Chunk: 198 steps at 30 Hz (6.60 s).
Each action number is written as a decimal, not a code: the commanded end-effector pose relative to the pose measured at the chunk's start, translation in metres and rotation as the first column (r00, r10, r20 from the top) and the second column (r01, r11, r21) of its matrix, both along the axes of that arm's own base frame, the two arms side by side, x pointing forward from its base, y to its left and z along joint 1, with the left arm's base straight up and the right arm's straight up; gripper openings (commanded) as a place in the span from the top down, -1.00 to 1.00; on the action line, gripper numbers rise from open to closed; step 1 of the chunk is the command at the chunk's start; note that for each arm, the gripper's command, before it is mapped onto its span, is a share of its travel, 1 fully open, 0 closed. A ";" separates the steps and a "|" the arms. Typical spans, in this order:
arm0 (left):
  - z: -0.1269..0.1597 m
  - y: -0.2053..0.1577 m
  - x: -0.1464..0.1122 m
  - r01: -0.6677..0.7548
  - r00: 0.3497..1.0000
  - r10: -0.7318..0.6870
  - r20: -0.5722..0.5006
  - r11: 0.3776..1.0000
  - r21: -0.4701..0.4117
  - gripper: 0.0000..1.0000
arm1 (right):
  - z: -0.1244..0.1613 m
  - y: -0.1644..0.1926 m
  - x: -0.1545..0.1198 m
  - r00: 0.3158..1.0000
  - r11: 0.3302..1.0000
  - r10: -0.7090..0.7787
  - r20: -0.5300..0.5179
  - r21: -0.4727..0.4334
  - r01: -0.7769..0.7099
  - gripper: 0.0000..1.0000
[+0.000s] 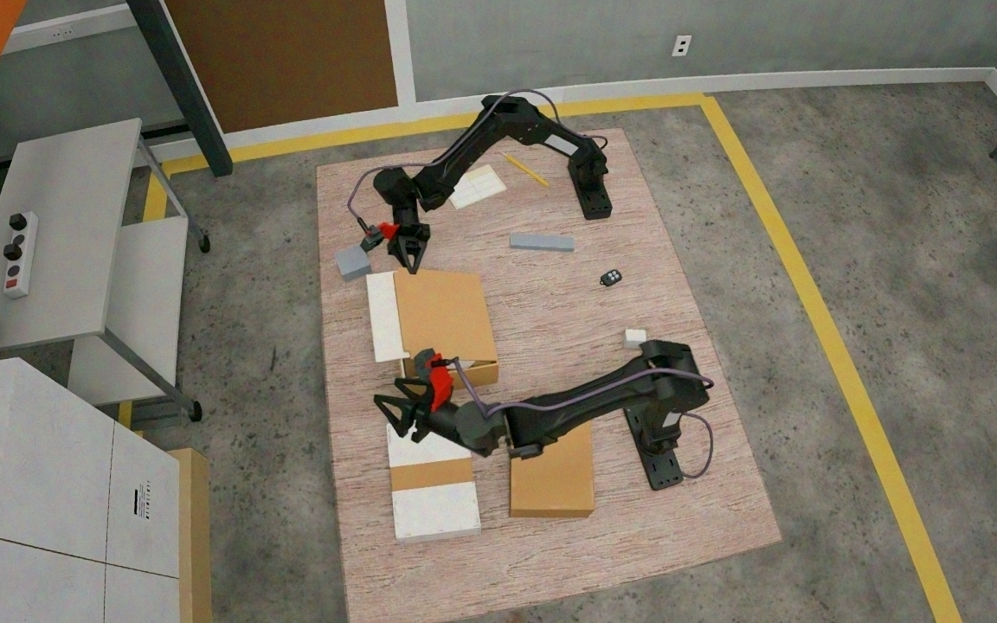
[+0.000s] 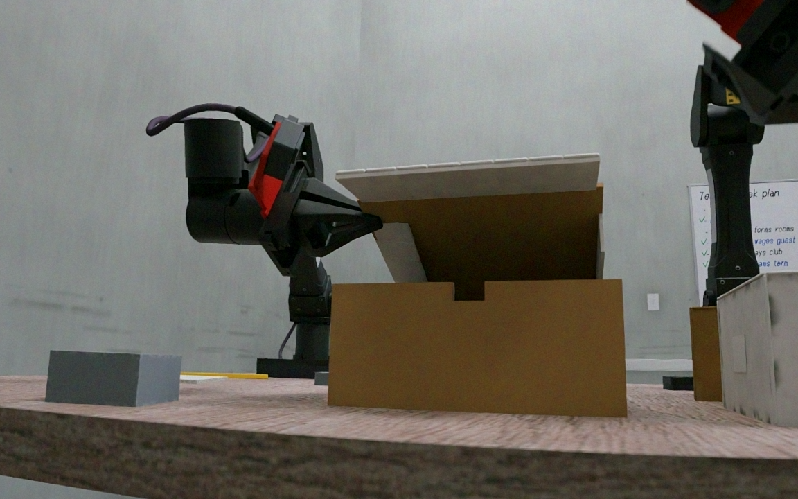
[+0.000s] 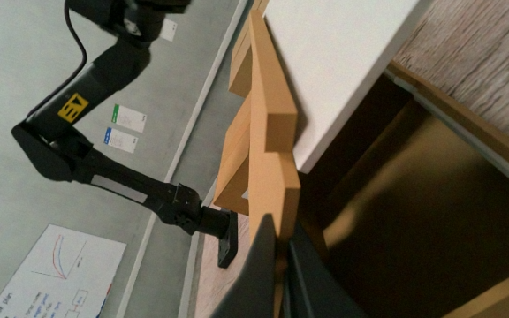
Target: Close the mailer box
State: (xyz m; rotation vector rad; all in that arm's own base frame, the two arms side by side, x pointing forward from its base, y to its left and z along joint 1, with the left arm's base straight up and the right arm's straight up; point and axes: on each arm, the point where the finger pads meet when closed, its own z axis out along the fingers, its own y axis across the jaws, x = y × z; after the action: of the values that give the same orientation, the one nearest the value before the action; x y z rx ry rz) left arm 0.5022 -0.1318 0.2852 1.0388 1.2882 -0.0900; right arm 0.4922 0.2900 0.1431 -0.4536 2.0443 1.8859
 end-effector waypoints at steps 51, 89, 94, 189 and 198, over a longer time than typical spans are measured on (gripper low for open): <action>-0.089 -0.079 -0.016 0.462 0.778 -0.541 0.320 0.838 0.291 -0.30 | 0.014 0.004 0.004 0.998 1.000 0.002 0.056 0.007 -0.003 0.98; -0.106 -0.127 -0.008 0.466 0.792 -0.535 0.294 0.841 0.274 -0.30 | 0.014 0.004 0.004 0.998 1.000 0.002 0.056 0.007 -0.003 0.98; -0.104 -0.132 -0.009 0.464 0.790 -0.534 0.301 0.842 0.276 -0.30 | 0.014 0.004 0.004 0.998 1.000 0.002 0.056 0.007 -0.003 0.98; -0.111 -0.134 -0.030 0.560 0.815 -0.576 0.069 0.812 0.164 0.98 | 0.016 0.005 0.004 0.998 1.000 -0.001 0.065 0.010 0.000 0.98; -0.112 -0.135 -0.035 0.587 0.810 -0.583 -0.066 0.804 0.092 0.98 | 0.016 0.005 0.004 0.998 1.000 -0.001 0.067 0.010 0.000 0.98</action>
State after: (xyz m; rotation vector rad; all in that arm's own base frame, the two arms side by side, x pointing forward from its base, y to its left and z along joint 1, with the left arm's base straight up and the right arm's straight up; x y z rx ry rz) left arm 0.4756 -0.2551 0.1380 1.4997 0.9584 -0.4339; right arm 0.4920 0.2889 0.1448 -0.4473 2.0490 1.8991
